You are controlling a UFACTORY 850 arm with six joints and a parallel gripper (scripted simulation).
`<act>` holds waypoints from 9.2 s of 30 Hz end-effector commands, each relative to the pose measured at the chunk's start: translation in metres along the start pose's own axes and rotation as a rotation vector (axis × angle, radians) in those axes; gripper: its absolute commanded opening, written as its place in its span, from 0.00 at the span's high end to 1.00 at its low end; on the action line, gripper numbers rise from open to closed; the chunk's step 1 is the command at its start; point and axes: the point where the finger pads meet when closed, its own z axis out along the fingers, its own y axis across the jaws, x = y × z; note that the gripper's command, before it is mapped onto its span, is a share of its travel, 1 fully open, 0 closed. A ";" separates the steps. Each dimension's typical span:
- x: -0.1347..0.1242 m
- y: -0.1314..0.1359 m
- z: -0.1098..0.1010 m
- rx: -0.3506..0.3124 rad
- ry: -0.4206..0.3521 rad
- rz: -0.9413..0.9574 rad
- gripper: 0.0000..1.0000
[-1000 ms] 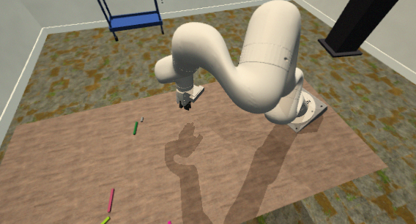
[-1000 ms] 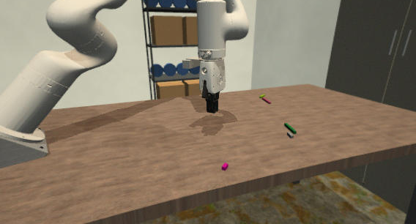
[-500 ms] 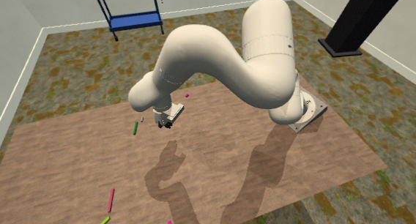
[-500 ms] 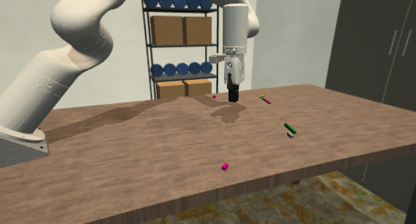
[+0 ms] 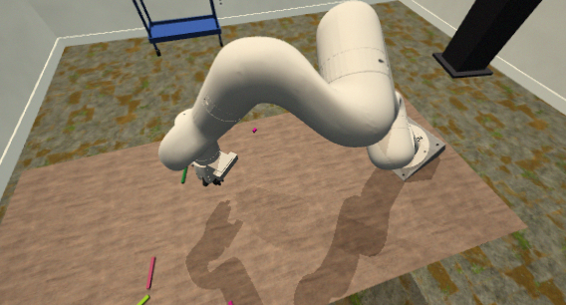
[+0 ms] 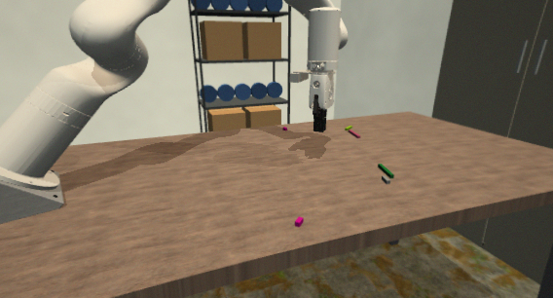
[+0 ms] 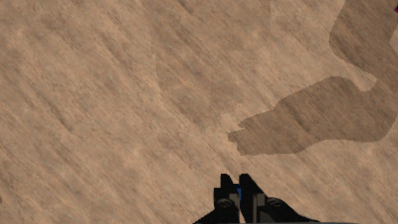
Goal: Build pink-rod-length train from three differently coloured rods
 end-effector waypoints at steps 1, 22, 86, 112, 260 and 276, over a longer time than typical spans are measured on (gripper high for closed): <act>-0.001 0.001 -0.001 -0.001 -0.002 -0.001 0.96; -0.001 0.001 0.044 0.002 0.003 -0.002 0.96; -0.002 0.002 0.087 0.002 0.003 -0.002 0.96; -0.002 0.003 0.087 0.002 0.003 -0.002 0.96; -0.033 0.001 0.013 0.003 0.003 0.149 0.00; -0.154 -0.034 0.028 0.004 0.002 0.761 0.00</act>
